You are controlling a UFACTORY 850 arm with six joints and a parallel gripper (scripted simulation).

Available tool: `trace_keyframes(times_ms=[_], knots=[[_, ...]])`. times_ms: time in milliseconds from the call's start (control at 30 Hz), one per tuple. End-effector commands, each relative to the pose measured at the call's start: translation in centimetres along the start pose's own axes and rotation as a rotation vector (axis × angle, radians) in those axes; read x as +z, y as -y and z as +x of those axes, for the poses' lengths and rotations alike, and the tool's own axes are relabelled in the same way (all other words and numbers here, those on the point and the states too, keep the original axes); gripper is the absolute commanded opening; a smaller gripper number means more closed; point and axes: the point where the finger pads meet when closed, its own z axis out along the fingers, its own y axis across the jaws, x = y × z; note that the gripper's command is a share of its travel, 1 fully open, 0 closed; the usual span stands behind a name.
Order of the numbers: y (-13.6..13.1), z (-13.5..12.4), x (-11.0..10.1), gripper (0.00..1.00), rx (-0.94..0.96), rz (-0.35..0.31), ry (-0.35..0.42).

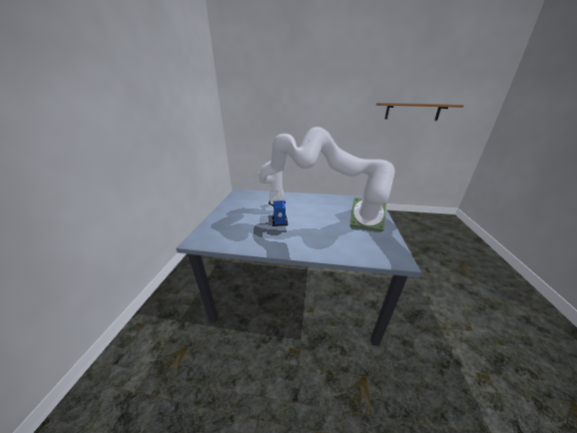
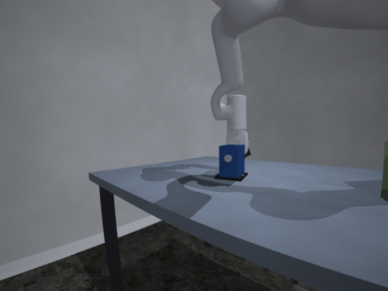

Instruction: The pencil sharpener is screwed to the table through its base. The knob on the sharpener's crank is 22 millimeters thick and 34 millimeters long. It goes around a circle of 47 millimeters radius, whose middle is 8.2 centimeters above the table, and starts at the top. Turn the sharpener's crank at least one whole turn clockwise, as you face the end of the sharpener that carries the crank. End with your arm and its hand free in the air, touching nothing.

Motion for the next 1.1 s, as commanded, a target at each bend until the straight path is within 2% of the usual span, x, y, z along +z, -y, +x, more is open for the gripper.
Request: trace_keyframes(times_ms=[0, 433, 1067], knots=[[-0.8, 0.0, 0.0, 0.00, -0.001, 0.003, -0.001], [-1.8, 0.0, -0.1, 0.00, -0.001, 0.003, -0.001], [-1.9, 0.0, -0.1, 0.00, -0.001, 0.003, -0.001]])
